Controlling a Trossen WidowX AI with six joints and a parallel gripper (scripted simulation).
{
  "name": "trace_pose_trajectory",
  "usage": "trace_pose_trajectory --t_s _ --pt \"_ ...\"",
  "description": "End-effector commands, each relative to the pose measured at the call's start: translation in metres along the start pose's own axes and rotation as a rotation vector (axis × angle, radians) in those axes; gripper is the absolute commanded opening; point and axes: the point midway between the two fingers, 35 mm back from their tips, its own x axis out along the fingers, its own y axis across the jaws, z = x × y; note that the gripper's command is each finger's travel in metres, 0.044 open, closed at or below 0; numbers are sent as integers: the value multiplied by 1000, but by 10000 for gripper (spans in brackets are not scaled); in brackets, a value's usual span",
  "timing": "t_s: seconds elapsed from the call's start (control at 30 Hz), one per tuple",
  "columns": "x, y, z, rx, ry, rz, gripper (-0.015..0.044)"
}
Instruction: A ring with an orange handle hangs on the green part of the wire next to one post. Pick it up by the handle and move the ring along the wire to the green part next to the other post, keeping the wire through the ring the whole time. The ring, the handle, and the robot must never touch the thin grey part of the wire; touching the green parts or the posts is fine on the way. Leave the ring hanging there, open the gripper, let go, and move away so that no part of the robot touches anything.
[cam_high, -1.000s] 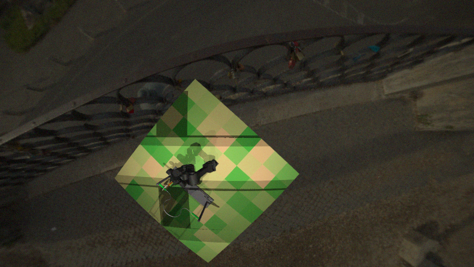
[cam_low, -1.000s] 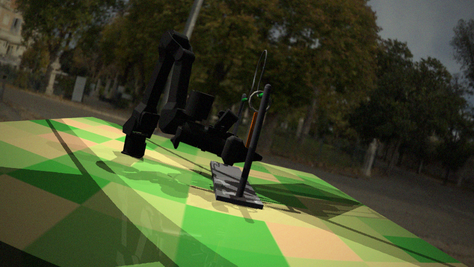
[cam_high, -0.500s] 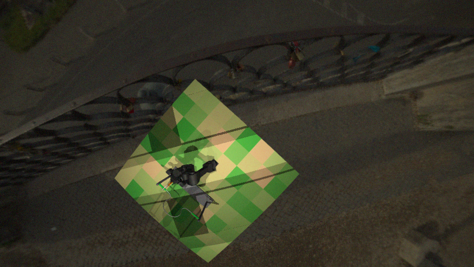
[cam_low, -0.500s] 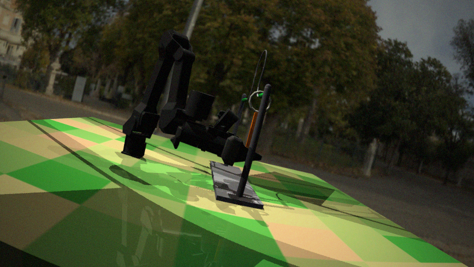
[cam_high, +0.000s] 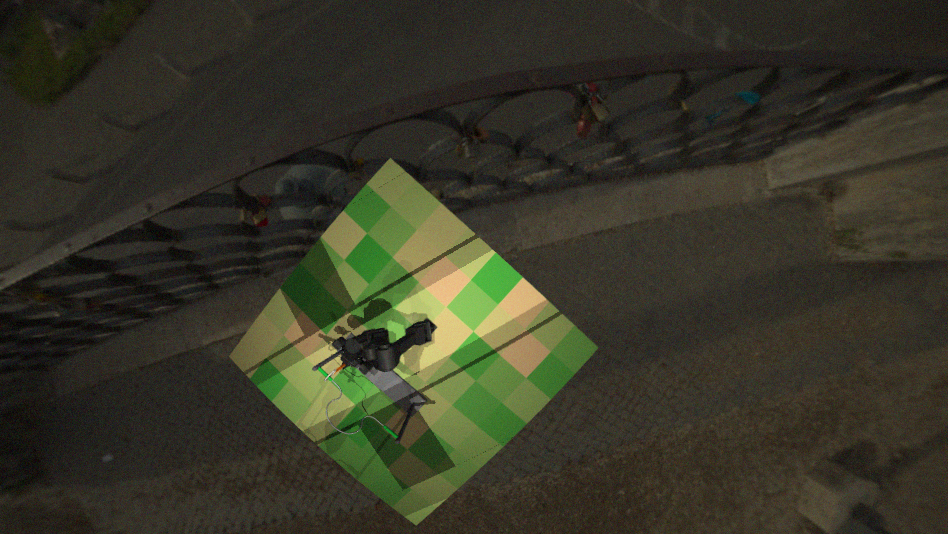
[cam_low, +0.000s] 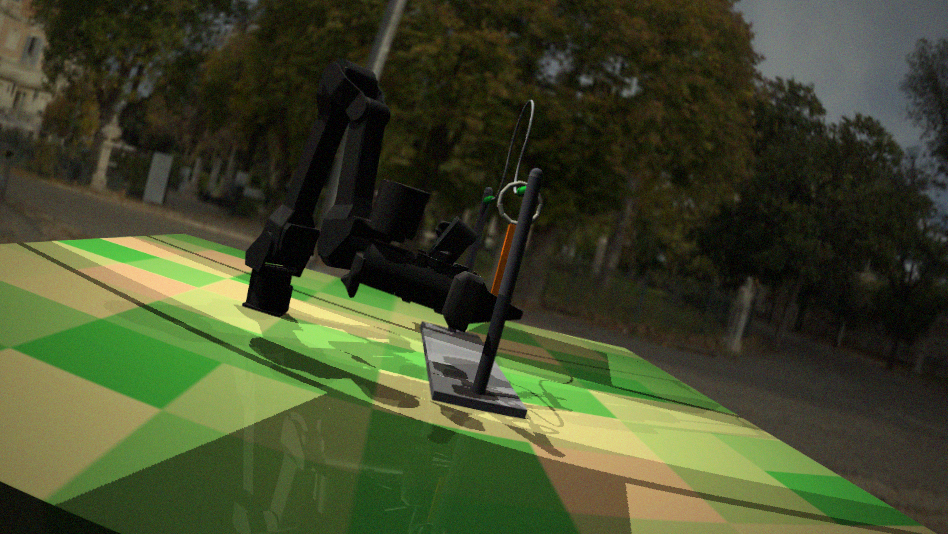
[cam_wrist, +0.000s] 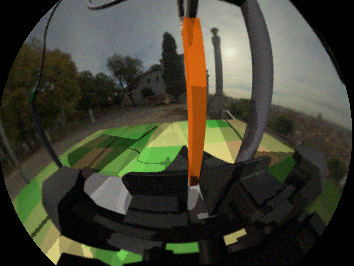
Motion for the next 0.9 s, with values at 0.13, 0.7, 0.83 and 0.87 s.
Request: trace_pose_trajectory --t_s 0.13,0.7,0.83,0.87 --pt "-1 0 9 1 0 -1 -150" --pt "-1 1 16 1 0 -2 -150" --pt "-1 1 16 1 0 -2 -150" --pt "-1 1 16 1 0 -2 -150"
